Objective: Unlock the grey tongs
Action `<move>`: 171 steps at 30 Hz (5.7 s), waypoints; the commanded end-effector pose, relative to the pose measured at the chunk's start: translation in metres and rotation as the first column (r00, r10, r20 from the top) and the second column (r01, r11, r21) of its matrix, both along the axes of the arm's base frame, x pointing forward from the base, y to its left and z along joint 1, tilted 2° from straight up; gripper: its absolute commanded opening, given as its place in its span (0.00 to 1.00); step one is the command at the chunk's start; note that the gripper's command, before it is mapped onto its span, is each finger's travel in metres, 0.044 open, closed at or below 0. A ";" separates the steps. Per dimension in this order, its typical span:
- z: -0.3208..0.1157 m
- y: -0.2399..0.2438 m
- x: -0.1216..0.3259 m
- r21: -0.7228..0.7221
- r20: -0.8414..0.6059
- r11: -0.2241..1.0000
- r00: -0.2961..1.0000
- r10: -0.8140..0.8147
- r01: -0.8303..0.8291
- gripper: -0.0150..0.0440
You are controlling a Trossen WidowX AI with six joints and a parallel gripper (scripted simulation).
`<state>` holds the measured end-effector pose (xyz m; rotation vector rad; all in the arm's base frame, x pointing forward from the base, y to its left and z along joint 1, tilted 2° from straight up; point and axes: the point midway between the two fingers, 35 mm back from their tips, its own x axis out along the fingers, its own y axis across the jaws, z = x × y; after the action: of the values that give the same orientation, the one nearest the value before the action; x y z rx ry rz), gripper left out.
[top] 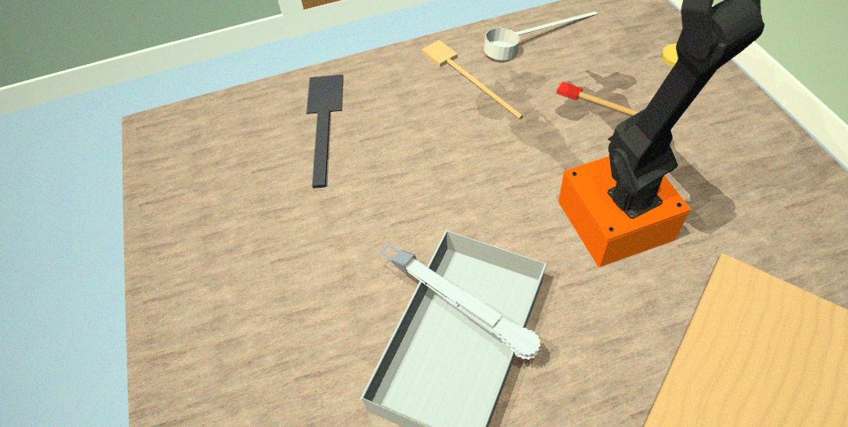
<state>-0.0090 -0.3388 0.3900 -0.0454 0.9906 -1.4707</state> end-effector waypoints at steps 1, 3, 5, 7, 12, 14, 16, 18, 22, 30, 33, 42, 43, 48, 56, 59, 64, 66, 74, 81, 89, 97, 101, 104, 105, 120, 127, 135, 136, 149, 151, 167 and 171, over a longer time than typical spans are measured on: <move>-0.032 -0.014 0.063 0.095 0.079 0.990 0.992 0.101 -0.108 0.69; -0.045 -0.016 0.088 0.138 0.115 0.980 0.985 0.127 -0.142 0.69; -0.053 -0.014 0.104 0.163 0.117 0.970 0.980 0.162 -0.179 0.69; -0.062 -0.013 0.119 0.190 0.140 0.963 0.976 0.168 -0.193 0.69; -0.097 0.000 0.185 0.293 0.220 0.921 0.955 0.197 -0.257 0.69; -0.106 0.008 0.206 0.316 0.241 0.901 0.944 0.227 -0.298 0.69; -0.117 0.016 0.224 0.351 0.258 0.886 0.941 0.219 -0.303 0.69; -0.133 0.029 0.248 0.401 0.263 0.858 0.937 0.229 -0.322 0.69; -0.161 0.060 0.288 0.488 0.263 0.807 0.938 0.228 -0.333 0.69; -0.218 0.137 0.350 0.635 0.198 0.731 0.967 0.159 -0.250 0.69; -0.238 0.170 0.366 0.671 0.150 0.714 0.979 0.136 -0.202 0.69; -0.297 0.279 0.388 0.694 -0.040 0.719 0.996 0.081 -0.030 0.69; -0.303 0.292 0.388 0.688 -0.063 0.726 0.995 0.075 -0.011 0.69; -0.328 0.341 0.382 0.640 -0.152 0.766 0.987 0.050 0.060 0.69; -0.329 0.346 0.381 0.638 -0.155 0.767 0.987 0.049 0.062 0.69; -0.328 0.354 0.379 0.639 -0.153 0.767 0.987 0.050 0.060 0.69; -0.328 0.354 0.379 0.639 -0.153 0.767 0.987 0.050 0.060 0.69; -0.328 0.354 0.379 0.639 -0.153 0.767 0.987 0.050 0.060 0.69; -0.337 0.352 0.377 0.639 -0.153 0.767 0.987 0.050 0.061 0.69; -0.347 0.348 0.375 0.638 -0.155 0.767 0.987 0.049 0.062 0.69; -0.359 0.344 0.371 0.638 -0.156 0.768 0.987 0.048 0.063 0.69; -0.371 0.339 0.367 0.637 -0.158 0.768 0.986 0.048 0.065 0.69; -0.377 0.337 0.364 0.637 -0.159 0.768 0.986 0.047 0.066 0.69; -0.381 0.336 0.362 0.637 -0.159 0.768 0.986 0.047 0.066 0.69; -0.383 0.335 0.362 0.637 -0.160 0.768 0.986 0.047 0.066 0.69; -0.396 0.332 0.355 0.639 -0.159 0.766 0.986 0.043 0.069 0.65; -0.396 0.332 0.355 0.639 -0.159 0.766 0.986 0.043 0.069 0.47; -0.396 0.332 0.355 0.639 -0.159 0.766 0.986 0.043 0.069 0.38; -0.396 0.332 0.355 0.639 -0.159 0.766 0.986 0.043 0.069 0.37; -0.370 0.332 0.355 0.638 -0.160 0.767 0.986 0.044 0.069 0.00; -0.346 0.332 0.354 0.637 -0.161 0.768 0.986 0.045 0.069 0.00; -0.321 0.331 0.351 0.644 -0.147 0.762 0.988 0.038 0.067 0.00; -0.322 0.330 0.351 0.672 -0.096 0.738 0.995 0.009 0.058 0.00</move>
<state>0.3428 -0.0069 0.0678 0.3743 1.5815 -1.0632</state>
